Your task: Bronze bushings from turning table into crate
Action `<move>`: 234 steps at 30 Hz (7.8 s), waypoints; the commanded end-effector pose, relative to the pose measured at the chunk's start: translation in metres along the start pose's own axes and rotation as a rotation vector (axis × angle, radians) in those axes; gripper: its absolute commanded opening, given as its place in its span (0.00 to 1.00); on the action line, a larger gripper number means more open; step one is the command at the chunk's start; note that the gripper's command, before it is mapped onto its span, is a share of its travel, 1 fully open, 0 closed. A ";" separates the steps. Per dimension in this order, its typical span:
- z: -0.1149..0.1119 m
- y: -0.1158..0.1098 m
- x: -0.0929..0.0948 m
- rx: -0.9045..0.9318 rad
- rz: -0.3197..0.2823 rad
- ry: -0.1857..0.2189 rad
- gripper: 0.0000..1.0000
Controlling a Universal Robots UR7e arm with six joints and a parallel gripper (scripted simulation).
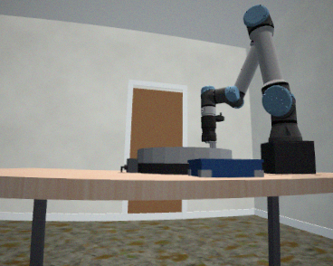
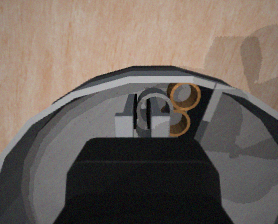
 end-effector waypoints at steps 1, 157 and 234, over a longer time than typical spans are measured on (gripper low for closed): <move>0.000 0.000 -0.004 0.000 -0.001 0.001 0.00; -0.008 -0.180 -0.007 -0.001 -0.001 0.000 0.00; -0.008 -0.181 0.025 0.000 -0.001 0.001 0.42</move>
Point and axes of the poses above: the point where the finger pads meet when closed, its own x axis out along the fingers, its own z axis across the jaws, y = z × x, the point moved 6 cm from there along -x, back along the fingers, and after that the axes turned 4 degrees about -x, right-handed, at the moved point
